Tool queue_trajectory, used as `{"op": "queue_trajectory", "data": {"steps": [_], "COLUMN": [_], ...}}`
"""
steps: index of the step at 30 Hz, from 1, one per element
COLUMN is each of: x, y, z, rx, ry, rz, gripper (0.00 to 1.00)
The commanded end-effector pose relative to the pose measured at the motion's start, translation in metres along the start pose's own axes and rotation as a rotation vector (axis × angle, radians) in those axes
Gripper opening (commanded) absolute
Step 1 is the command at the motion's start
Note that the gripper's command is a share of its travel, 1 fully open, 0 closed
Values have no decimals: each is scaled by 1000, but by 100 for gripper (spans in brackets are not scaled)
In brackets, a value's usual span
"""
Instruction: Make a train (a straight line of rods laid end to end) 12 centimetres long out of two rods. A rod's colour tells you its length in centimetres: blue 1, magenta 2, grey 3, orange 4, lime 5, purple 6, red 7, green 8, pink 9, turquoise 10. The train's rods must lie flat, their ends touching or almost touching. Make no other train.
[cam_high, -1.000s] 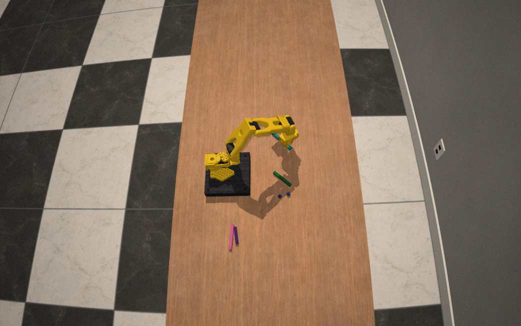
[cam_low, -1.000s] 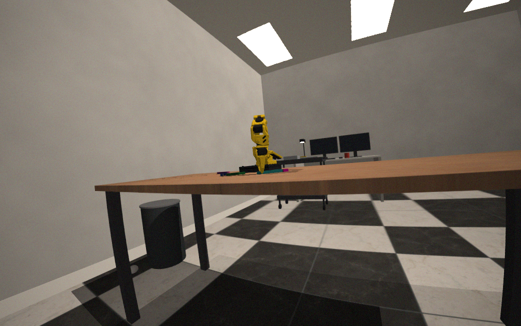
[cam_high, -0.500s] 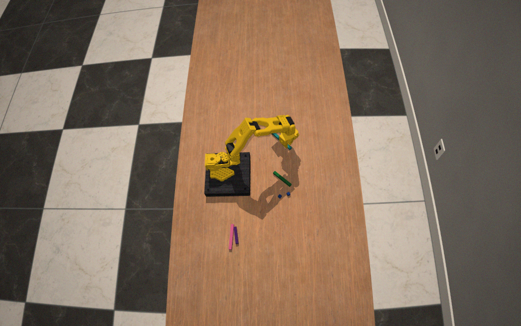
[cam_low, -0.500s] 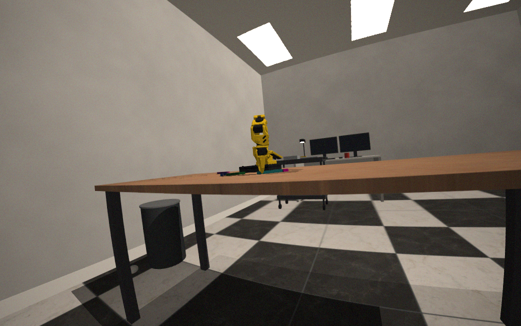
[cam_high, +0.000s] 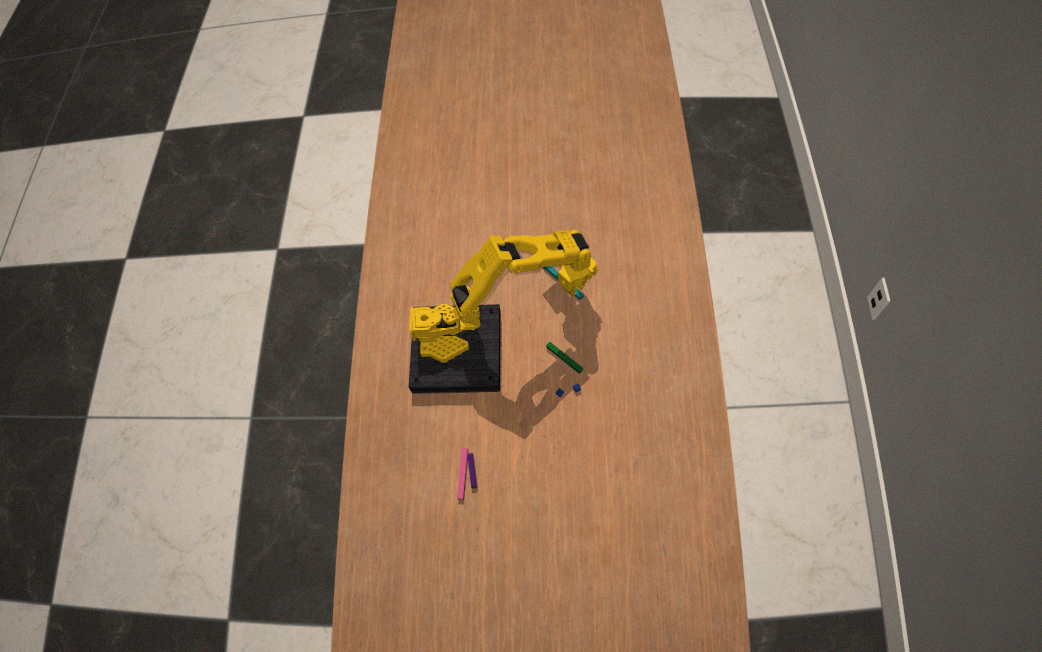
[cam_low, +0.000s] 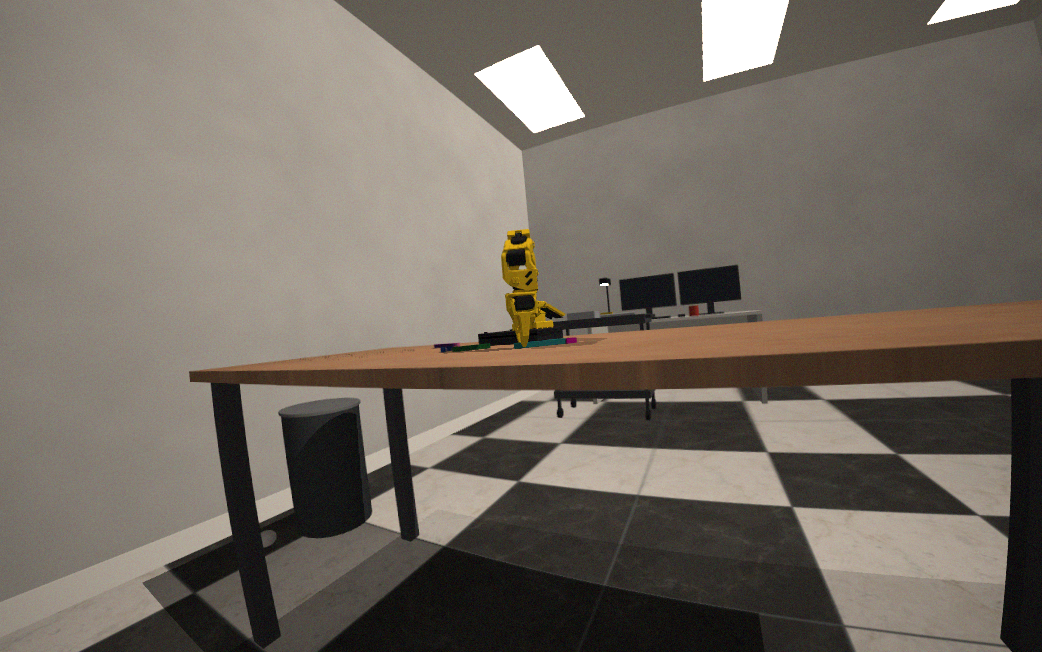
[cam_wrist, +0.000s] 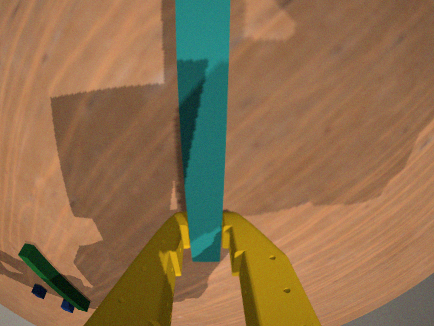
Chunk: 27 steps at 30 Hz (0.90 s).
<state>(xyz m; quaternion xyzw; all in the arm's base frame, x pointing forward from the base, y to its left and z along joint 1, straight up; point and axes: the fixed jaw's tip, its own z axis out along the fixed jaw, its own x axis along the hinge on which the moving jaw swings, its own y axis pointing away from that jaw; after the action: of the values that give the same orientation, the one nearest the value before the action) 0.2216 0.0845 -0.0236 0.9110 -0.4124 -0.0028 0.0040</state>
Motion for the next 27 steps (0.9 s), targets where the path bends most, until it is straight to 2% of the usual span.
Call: {"op": "queue_trajectory", "data": {"steps": [1, 27], "x": [-2, -1], "y": [-3, -5], "z": [-2, -3], "rx": [11, 13], "ry": [2, 3], "rz": [4, 13], "gripper": [0, 0]}}
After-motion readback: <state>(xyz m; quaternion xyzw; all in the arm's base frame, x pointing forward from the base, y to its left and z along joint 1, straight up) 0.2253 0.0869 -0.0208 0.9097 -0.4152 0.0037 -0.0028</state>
